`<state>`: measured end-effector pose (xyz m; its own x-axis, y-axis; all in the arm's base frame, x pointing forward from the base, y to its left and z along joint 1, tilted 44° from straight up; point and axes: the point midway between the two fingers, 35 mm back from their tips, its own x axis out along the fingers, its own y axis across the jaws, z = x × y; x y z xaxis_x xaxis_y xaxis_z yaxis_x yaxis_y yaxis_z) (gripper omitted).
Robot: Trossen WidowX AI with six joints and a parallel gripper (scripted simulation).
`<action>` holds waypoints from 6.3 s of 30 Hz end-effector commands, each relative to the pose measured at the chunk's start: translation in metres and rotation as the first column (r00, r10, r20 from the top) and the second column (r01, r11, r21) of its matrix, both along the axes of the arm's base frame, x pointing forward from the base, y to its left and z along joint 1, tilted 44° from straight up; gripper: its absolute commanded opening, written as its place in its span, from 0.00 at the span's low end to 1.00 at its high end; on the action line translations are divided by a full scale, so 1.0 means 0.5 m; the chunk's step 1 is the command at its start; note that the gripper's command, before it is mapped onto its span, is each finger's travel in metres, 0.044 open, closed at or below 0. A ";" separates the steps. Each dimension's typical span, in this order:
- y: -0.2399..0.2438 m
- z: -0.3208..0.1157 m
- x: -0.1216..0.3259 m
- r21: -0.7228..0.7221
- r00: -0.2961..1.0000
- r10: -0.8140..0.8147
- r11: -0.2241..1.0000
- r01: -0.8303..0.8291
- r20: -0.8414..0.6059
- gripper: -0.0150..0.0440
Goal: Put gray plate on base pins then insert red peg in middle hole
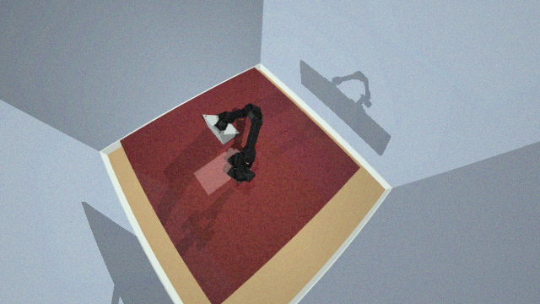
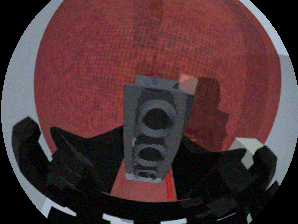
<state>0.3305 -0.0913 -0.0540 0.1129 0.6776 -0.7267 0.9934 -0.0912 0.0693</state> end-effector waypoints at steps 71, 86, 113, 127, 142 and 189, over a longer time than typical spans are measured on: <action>-0.121 0.117 -0.018 -0.001 1.000 -0.001 1.000 0.001 -0.009 1.00; 0.159 0.360 -0.124 -0.064 0.943 0.253 0.967 -0.245 0.217 1.00; 0.260 0.314 -0.154 -0.075 0.918 0.299 0.954 -0.289 0.260 1.00; 0.290 0.280 -0.147 -0.076 0.918 0.299 0.954 -0.289 0.259 1.00; 0.324 0.245 -0.144 -0.073 0.918 0.298 0.954 -0.289 0.261 1.00; 0.291 0.272 -0.142 -0.081 0.919 0.299 0.954 -0.288 0.258 0.25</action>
